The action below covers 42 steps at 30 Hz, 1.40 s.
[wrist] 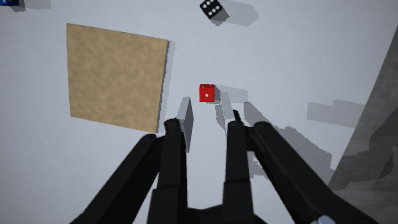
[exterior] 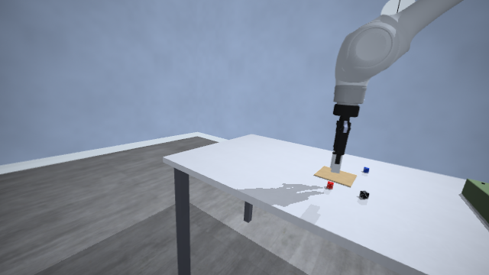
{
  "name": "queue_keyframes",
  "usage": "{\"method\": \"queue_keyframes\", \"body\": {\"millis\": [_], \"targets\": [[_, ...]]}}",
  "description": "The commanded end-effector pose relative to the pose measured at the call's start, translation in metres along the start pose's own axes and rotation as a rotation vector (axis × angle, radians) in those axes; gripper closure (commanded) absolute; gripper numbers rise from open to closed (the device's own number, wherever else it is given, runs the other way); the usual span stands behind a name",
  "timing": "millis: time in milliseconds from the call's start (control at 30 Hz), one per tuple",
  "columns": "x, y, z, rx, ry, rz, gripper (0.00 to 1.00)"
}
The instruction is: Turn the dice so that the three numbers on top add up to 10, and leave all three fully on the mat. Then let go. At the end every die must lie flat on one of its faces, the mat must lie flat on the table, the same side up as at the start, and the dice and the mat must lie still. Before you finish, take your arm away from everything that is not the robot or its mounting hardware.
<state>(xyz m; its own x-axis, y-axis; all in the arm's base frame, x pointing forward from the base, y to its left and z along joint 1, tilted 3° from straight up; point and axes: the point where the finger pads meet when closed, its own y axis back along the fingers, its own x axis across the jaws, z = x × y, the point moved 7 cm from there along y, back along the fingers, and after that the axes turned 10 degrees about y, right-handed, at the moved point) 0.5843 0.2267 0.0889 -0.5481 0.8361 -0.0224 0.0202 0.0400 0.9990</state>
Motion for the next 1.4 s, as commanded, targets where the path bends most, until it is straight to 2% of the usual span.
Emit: {"method": "queue_keyframes", "body": {"millis": [0,800,1367], "targets": [[0.000,-0.005,0.000,0.000,0.000,0.000,0.79],[0.000,-0.037,0.001,0.000,0.000,0.000,0.79],[0.000,-0.042,0.001,0.000,0.000,0.000,0.79]]}}
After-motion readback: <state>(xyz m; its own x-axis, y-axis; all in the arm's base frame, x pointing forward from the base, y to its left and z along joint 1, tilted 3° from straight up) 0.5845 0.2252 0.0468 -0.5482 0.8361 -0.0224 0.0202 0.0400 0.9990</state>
